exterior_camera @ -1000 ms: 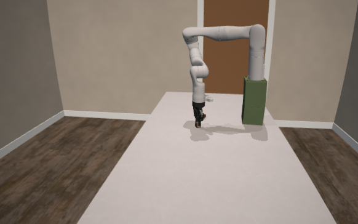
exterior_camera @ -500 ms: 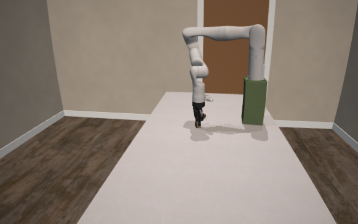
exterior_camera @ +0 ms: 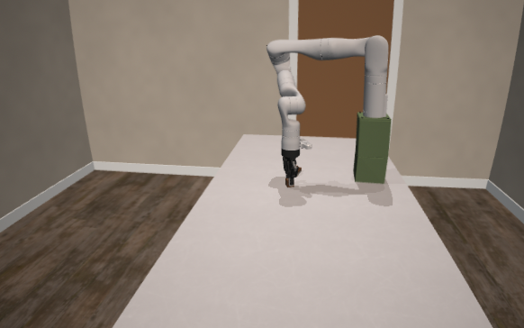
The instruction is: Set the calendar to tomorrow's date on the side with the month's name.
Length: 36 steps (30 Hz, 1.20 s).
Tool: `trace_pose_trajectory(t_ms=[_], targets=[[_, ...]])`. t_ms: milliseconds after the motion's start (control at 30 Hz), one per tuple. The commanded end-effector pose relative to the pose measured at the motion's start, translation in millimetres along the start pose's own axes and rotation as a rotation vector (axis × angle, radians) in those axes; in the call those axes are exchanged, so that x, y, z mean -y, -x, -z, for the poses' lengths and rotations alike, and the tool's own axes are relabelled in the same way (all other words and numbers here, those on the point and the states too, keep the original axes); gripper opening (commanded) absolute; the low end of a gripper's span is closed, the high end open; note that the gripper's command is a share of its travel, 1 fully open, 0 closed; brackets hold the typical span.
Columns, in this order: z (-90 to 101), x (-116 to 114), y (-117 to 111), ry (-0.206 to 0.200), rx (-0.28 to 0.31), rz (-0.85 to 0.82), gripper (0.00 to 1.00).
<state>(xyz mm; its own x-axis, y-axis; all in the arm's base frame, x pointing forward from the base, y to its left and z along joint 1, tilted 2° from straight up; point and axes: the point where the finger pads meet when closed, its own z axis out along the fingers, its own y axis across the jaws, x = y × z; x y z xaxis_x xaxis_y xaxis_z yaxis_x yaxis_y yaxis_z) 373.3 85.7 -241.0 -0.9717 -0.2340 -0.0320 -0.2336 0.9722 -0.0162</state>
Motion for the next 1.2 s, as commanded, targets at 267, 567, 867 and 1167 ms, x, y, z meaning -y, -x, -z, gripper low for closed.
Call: trace_pose_trajectory(t_ms=[267, 567, 867, 1167], targets=[[0.5, 0.1, 0.7, 0.0, 0.001, 0.0, 0.26], [-0.7, 0.1, 0.7, 0.0, 0.001, 0.0, 0.26], [-2.9, 0.1, 0.7, 0.0, 0.001, 0.0, 0.26], [-3.1, 0.1, 0.7, 0.0, 0.001, 0.0, 0.26]])
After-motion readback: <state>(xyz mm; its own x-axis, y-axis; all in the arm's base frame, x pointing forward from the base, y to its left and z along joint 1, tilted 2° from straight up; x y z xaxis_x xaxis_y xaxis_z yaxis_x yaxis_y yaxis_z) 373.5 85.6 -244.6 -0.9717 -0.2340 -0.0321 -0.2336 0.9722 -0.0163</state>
